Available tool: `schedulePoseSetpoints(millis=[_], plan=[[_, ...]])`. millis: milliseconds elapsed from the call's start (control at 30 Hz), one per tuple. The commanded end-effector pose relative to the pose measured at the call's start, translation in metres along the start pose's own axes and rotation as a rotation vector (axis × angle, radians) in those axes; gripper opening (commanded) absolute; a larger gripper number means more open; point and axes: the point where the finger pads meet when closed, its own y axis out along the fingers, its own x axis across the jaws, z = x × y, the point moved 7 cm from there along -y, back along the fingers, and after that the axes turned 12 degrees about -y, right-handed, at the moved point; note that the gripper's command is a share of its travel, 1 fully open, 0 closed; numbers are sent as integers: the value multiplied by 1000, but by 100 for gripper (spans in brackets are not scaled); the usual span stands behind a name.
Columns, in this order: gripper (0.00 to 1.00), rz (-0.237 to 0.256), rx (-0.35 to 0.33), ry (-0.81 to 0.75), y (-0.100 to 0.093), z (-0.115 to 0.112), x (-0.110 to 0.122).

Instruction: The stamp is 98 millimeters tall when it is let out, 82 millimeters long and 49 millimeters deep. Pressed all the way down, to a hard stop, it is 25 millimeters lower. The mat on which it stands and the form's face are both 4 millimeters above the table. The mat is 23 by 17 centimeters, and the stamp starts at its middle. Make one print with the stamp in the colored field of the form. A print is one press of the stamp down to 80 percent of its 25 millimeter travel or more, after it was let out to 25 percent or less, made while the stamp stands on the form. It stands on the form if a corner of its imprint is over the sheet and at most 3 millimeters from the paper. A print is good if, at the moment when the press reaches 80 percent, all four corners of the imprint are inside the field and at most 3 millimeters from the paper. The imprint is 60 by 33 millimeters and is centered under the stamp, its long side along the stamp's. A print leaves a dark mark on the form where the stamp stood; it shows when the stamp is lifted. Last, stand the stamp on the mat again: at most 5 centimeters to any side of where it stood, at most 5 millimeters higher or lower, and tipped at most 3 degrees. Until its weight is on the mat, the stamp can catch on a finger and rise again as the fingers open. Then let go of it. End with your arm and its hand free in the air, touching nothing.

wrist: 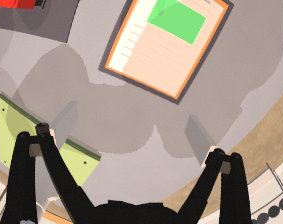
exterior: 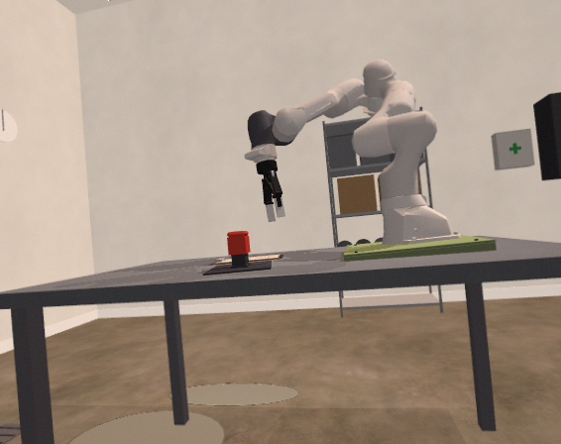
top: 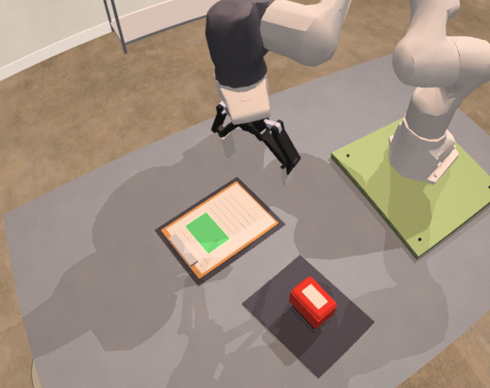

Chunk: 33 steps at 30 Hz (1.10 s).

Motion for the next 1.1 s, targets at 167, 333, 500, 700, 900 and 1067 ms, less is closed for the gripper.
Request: schedulePoseSetpoints(millis=[167,333,500,700,900,1067], plan=[[100,-57,75,391,36,18,7],[100,-61,80,410,36,18,7],[100,-61,80,410,36,18,7],[100,-61,80,410,36,18,7],[100,-61,80,410,36,18,7],[100,-61,80,410,36,18,7]])
